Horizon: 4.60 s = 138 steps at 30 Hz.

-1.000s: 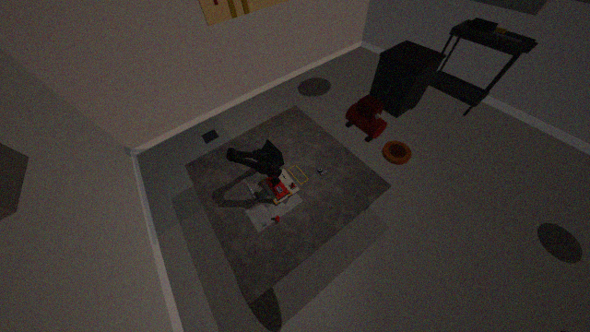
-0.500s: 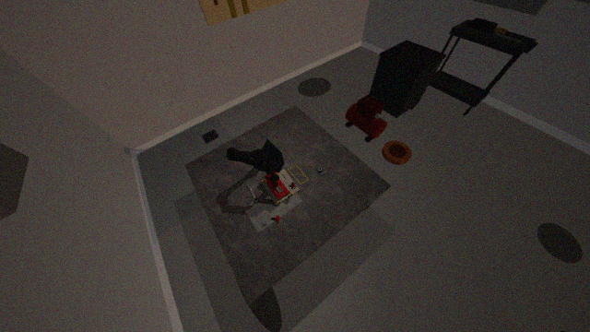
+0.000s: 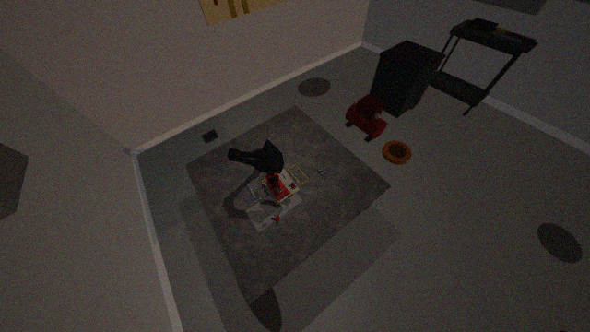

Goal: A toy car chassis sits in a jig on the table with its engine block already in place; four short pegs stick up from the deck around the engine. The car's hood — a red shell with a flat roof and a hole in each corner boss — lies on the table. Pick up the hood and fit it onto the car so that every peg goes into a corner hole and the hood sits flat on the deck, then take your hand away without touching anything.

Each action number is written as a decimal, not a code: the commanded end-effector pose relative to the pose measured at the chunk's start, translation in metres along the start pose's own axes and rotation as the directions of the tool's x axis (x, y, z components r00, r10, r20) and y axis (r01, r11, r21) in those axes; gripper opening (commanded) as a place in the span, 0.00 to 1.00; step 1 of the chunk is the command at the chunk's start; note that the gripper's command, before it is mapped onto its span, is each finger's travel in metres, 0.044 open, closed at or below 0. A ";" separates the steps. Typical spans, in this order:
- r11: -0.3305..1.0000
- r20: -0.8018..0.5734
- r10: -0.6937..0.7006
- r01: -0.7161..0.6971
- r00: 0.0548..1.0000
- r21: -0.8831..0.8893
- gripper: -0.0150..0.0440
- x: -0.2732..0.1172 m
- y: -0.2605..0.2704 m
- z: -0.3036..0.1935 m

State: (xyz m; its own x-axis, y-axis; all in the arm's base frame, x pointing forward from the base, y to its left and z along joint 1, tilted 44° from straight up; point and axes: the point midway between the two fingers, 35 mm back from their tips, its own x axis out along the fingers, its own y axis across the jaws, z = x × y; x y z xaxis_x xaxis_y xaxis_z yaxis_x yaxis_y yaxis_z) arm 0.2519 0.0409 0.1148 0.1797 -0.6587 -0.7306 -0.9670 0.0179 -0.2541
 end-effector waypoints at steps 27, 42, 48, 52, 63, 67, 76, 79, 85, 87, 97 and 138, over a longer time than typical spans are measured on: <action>0.605 -0.003 -0.007 0.007 1.000 0.796 0.25 -0.003 -0.057 0.014; 0.260 -0.004 -0.009 0.006 1.000 0.966 0.25 -0.002 -0.077 0.020; 0.260 -0.004 -0.009 0.006 1.000 0.966 0.25 0.001 -0.076 0.019; 0.260 -0.004 -0.010 0.006 1.000 0.966 0.25 0.014 -0.077 0.020; 0.259 -0.006 -0.011 0.008 1.000 0.966 0.25 0.048 -0.079 0.019; 0.259 -0.006 -0.011 0.008 1.000 0.966 0.25 0.048 -0.079 0.019; 0.259 -0.006 -0.011 0.008 1.000 0.966 0.25 0.048 -0.078 0.020; 0.259 -0.006 -0.011 0.008 1.000 0.966 0.25 0.048 -0.078 0.020; 0.259 -0.006 -0.011 0.008 1.000 0.966 0.25 0.051 -0.078 0.020; 0.259 -0.006 -0.011 0.008 1.000 0.966 0.25 0.051 -0.078 0.020; 0.259 -0.006 -0.011 0.008 1.000 0.966 0.25 0.055 -0.078 0.020; 0.256 -0.002 -0.010 0.004 1.000 0.967 0.39 0.067 -0.079 0.020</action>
State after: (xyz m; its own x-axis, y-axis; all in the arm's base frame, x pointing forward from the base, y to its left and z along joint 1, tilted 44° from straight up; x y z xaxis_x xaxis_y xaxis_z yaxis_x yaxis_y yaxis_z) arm 0.3435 0.0104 0.0732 0.1891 -0.6603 -0.7268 -0.0725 0.7288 -0.6809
